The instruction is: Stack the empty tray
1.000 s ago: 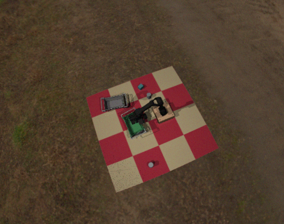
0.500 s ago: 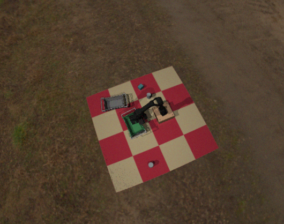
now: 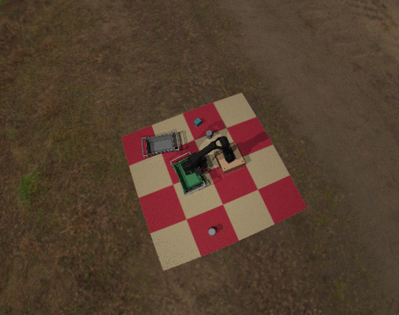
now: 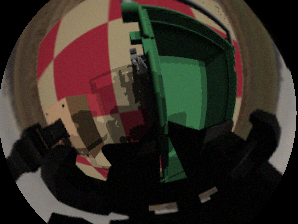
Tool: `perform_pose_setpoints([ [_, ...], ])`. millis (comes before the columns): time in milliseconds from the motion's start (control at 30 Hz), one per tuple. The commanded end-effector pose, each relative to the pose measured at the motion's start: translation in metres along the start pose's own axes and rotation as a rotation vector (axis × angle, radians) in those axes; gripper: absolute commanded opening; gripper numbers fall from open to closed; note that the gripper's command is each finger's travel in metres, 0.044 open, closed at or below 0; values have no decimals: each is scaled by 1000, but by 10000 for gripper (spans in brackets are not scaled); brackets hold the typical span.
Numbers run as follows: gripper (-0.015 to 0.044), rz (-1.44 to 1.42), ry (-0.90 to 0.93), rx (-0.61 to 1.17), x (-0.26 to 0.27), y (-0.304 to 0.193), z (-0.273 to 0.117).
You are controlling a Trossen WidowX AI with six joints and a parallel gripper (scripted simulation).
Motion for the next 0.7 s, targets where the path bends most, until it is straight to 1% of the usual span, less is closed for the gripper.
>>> perform_pose_setpoints([
  [0,0,-4,19,3,5,-1,8],
  [667,0,-4,19,3,6,-1,10],
])
Point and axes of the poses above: the point midway between the two fingers, 35 mm back from their tips, its own z axis out along the fingers, its own x axis across the jaws, y = z × x, the point moved 1 cm from there along -z, back along the fingers, and after that the axes turned 12 degrees about z, right-handed, at the moved point
